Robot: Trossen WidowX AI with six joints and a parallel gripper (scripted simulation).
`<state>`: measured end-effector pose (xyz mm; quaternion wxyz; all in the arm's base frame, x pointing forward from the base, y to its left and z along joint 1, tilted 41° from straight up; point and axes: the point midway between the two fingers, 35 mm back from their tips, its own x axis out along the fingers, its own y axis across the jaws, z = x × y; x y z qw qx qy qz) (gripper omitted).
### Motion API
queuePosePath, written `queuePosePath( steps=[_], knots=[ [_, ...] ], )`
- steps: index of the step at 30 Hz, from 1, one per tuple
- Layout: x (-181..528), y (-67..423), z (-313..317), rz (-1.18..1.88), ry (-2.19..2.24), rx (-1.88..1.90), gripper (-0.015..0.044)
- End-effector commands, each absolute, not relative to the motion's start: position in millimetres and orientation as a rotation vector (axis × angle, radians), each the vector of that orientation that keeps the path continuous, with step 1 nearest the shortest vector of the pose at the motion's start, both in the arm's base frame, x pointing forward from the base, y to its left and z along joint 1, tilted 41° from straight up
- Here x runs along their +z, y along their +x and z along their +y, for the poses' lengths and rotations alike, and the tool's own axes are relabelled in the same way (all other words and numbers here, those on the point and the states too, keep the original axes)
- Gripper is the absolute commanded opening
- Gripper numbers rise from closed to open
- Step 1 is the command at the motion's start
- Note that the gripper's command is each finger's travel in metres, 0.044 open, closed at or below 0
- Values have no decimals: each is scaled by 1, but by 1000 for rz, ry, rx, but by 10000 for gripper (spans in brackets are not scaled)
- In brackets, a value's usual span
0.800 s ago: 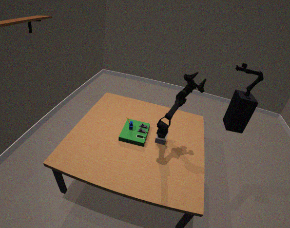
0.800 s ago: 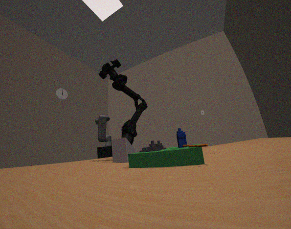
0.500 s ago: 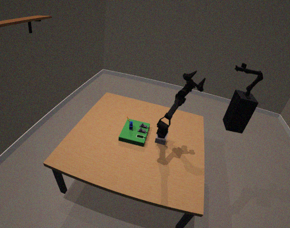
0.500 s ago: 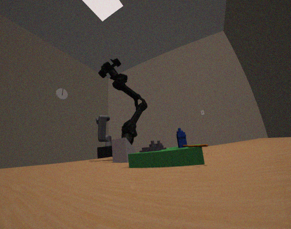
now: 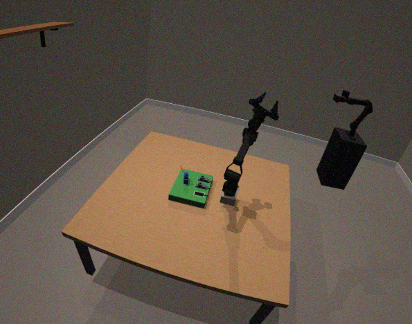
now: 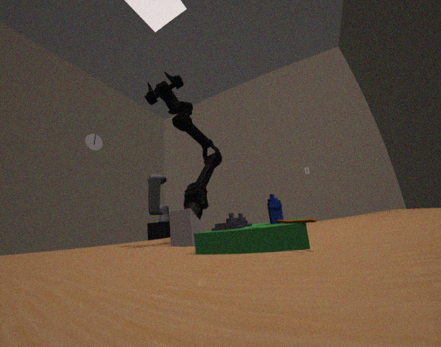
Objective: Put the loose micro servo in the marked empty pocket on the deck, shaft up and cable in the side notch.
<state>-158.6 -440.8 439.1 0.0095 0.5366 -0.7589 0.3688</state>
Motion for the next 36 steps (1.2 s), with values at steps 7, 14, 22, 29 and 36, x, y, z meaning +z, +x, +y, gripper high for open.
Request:
queuePosePath(
  steps=[7, 14, 22, 29, 36],
  knots=[
    [384, -99, -486, -2481, 2002, 1002, 440],
    [344, -47, -505, -2530, 2248, 845, 440],
    [293, 12, -516, -2580, 2526, 612, 440],
    [249, 63, -513, -2596, 2762, 342, 440],
    [204, 116, -497, -2575, 2992, 4, 440]
  ],
)
